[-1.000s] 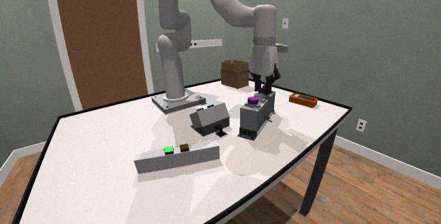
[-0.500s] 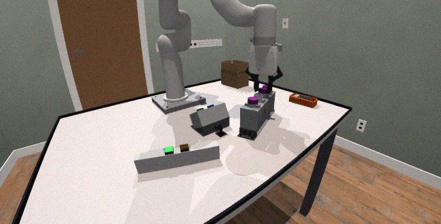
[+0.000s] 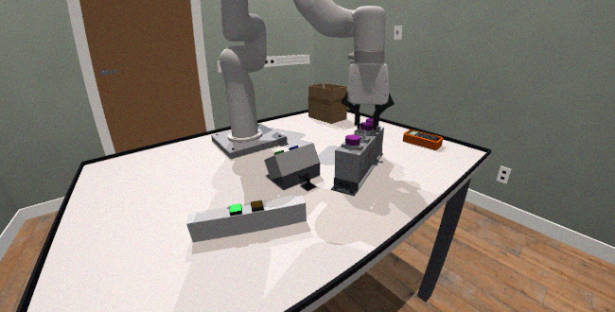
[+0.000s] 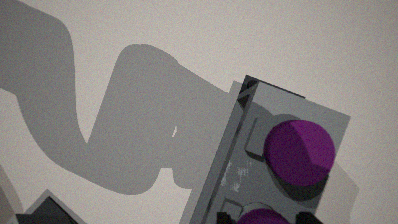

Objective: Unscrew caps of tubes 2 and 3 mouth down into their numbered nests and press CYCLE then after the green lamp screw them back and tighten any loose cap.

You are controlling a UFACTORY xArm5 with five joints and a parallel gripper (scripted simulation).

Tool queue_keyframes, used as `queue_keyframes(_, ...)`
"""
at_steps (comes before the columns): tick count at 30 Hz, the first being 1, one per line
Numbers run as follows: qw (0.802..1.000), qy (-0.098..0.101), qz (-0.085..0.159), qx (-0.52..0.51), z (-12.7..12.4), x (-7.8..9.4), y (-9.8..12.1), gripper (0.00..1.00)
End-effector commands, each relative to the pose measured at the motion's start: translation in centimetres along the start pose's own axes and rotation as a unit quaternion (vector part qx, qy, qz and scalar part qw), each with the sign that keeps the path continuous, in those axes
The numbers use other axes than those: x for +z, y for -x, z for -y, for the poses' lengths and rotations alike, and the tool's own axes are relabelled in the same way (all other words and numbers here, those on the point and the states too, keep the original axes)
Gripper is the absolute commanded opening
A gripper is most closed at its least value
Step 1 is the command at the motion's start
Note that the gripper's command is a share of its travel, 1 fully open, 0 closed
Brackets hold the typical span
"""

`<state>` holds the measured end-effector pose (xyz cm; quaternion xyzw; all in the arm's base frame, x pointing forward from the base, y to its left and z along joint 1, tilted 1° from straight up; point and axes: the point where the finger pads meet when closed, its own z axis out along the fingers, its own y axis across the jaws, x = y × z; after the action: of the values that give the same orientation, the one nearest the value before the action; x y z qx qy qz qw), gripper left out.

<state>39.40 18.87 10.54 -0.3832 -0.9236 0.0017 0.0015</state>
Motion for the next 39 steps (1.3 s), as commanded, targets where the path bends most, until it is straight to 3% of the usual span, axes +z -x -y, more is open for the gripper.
queue_keyframes(1, 1.0, 0.001, 0.005, -0.01, -0.15, -0.16, 0.05, 0.0)
queue_keyframes(14, 1.0, 0.001, 0.005, -0.01, -0.15, -0.16, 0.05, 0.0)
queue_keyframes(22, 0.996, 0.002, 0.005, 0.09, -0.15, -0.13, 0.05, 0.0)
queue_keyframes(29, 0.979, 0.002, 0.005, 0.206, -0.15, -0.1, 0.05, 0.0)
queue_keyframes(37, 0.943, 0.003, 0.004, 0.334, -0.16, -0.06, 0.05, 0.0)
queue_keyframes(39, 0.943, 0.003, 0.004, 0.334, -0.16, -0.06, 0.05, 0.0)
